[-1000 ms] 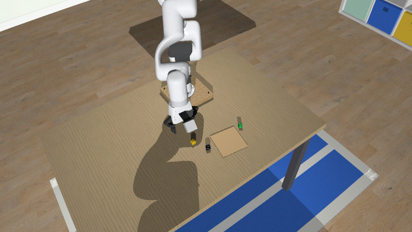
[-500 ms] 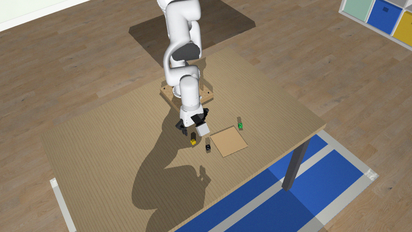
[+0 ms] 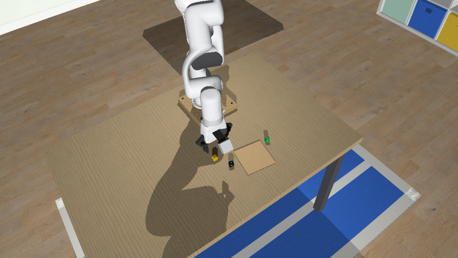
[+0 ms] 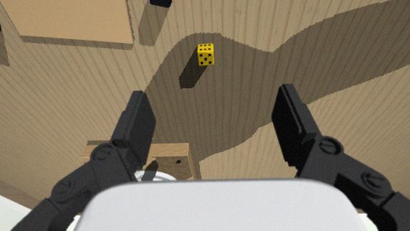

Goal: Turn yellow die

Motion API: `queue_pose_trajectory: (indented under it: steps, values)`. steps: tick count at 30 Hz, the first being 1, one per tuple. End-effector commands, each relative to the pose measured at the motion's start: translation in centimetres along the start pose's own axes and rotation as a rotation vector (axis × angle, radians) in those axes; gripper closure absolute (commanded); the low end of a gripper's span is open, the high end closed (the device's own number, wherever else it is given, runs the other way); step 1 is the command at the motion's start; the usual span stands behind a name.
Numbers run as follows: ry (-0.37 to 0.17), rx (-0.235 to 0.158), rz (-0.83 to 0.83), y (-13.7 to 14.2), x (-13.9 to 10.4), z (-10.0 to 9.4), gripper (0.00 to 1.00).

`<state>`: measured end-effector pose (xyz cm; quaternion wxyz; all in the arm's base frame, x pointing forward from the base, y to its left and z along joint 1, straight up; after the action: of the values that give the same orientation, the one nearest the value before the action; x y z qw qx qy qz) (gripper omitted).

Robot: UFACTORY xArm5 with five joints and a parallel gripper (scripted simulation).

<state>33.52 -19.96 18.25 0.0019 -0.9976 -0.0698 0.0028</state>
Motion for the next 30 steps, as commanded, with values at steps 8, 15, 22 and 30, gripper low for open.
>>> queue_pose_trajectory:
  steps: [8,15,22,30]
  values:
    - [0.001,-0.001,0.0,0.0,0.1,8.2,0.0]
    - [0.001,-0.001,0.0,0.0,0.1,9.3,0.0]
    - [0.001,-0.001,0.0,0.0,0.1,9.3,0.0]
    - [0.001,-0.001,0.0,0.0,0.1,9.3,0.0]
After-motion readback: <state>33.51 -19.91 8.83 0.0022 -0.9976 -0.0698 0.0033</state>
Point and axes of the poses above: the point where the finger pads meet when closed, its own z axis out along the fingers, its own y axis across the jaws, x = y × z, the point moved 7 cm from there along -z, back along the fingers, and after that the axes turned 15 degrees about -z, right-handed, at the moved point
